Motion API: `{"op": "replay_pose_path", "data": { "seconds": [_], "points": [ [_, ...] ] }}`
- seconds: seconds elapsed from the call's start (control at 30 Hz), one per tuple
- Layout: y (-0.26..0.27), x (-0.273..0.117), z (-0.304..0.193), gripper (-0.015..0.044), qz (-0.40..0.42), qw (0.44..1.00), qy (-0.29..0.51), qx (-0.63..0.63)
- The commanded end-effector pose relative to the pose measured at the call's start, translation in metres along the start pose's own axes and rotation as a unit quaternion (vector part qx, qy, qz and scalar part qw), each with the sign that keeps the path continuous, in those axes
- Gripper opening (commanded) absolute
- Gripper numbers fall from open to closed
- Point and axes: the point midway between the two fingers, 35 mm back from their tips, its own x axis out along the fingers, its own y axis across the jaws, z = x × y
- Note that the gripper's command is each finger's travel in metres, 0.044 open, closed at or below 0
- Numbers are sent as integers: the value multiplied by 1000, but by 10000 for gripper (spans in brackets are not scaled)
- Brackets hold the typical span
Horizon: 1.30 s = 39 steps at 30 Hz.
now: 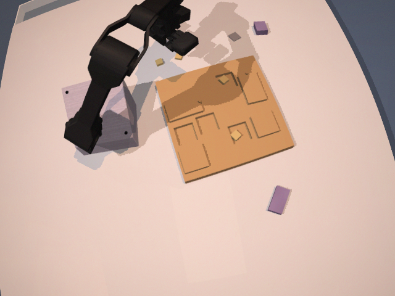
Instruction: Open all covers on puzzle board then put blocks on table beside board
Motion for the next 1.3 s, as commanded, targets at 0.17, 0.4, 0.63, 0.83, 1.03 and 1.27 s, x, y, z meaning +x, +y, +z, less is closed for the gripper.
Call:
{"op": "replay_pose_path", "data": {
  "seconds": [0.17,0.4,0.63,0.83,1.03,1.27],
  "points": [
    [-52,-5,29,0,-2,972,-11,-236],
    [-88,-5,40,0,-6,914,-7,-405],
    [-128,-2,47,0,-8,828,2,-560],
    [-159,1,49,0,-8,745,10,-667],
    [-160,1,47,0,-8,742,10,-670],
    [-163,1,46,0,-8,742,11,-670]
  ]
}}
